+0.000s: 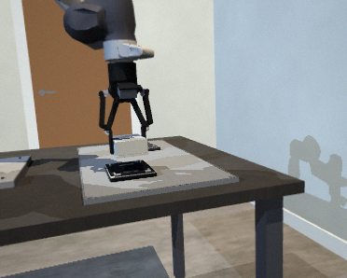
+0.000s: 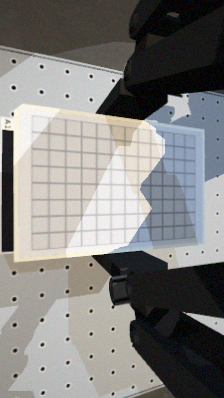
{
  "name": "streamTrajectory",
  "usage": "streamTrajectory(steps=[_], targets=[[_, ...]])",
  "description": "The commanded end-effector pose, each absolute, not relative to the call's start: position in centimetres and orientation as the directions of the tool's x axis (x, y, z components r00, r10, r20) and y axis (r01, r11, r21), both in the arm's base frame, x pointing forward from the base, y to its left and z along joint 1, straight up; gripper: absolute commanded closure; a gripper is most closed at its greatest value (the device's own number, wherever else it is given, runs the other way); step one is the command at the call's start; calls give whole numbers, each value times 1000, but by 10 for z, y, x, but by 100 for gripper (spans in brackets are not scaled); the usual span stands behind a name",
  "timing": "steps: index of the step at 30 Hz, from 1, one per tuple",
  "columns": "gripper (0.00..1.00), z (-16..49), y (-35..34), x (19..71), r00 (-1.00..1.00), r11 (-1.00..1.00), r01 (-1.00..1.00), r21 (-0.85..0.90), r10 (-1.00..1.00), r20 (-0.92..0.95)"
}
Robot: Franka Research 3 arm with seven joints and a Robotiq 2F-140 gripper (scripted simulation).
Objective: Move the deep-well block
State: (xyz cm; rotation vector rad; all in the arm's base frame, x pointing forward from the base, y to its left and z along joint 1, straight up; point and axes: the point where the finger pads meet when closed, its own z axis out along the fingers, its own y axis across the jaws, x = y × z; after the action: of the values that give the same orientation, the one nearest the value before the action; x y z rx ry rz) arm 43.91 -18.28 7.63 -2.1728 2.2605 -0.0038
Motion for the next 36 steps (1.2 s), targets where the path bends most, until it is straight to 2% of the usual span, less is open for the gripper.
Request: streamTrajectory(steps=[1,36], targets=[[40,83,-183,437,-45,45,-999,2,-999,-3],[40,101,-183,437,-45,45,-999,2,-999,-3]])
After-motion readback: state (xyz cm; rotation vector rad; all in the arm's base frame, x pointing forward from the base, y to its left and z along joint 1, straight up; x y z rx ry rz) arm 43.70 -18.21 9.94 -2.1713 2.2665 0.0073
